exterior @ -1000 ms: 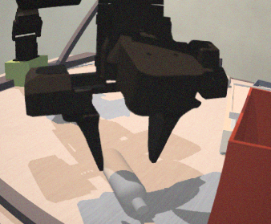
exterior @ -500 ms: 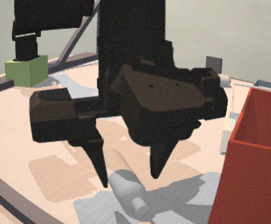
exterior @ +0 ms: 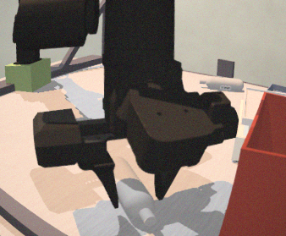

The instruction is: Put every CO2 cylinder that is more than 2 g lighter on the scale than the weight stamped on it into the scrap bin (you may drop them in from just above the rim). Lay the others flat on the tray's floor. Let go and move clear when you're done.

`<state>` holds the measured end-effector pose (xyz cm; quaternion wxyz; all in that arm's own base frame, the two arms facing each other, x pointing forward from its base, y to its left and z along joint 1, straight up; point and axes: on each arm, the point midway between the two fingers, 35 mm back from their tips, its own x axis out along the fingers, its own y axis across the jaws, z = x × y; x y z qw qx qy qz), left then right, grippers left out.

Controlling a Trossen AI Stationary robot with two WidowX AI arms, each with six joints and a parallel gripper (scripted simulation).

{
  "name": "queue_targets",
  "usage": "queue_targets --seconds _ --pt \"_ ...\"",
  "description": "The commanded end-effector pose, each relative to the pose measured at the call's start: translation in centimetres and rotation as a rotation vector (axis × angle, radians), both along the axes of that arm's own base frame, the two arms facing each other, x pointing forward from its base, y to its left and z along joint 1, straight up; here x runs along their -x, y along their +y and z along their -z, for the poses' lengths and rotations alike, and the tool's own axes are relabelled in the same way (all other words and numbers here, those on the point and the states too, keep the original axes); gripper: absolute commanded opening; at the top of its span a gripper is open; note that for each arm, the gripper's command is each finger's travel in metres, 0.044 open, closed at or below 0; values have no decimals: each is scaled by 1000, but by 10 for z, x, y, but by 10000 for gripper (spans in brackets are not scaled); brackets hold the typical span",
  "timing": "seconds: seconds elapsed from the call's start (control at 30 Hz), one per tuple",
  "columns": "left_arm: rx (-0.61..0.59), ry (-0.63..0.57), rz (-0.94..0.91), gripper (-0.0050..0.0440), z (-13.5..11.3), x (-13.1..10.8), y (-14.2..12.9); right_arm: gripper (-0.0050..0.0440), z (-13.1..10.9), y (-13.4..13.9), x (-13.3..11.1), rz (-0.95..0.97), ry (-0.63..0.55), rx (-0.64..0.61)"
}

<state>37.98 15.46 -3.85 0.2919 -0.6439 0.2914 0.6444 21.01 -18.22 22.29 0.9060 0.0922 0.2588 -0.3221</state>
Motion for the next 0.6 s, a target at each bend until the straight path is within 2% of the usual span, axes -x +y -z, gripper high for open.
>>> queue_targets --seconds 0.0,0.03,0.1,0.13,0.2,0.23,0.37,0.5,0.57 --pt "-12 -32 -3 194 -11 -6 3 440 -4 0 0 -1 -9 9" --pt "-12 -32 -3 174 -11 -6 3 440 -4 0 0 -1 -9 9" --pt "-12 -32 -3 174 -11 -6 3 440 -4 0 0 -1 -9 9" --pt "-12 -32 -3 154 -11 -6 3 440 -4 0 0 -1 -9 9" --pt "-12 -32 -3 154 -11 -6 3 440 -4 0 0 -1 -9 9" --pt "-12 -32 -3 134 -11 -6 3 440 -4 0 0 -1 -9 9" --pt "-12 -32 -3 134 -11 -6 3 440 -4 0 0 -1 -9 9" --pt "-12 -32 -3 107 -11 -6 3 440 -4 0 0 -1 -9 9" --pt "-17 -43 -6 59 -17 -9 4 440 -4 0 0 -1 -9 9"
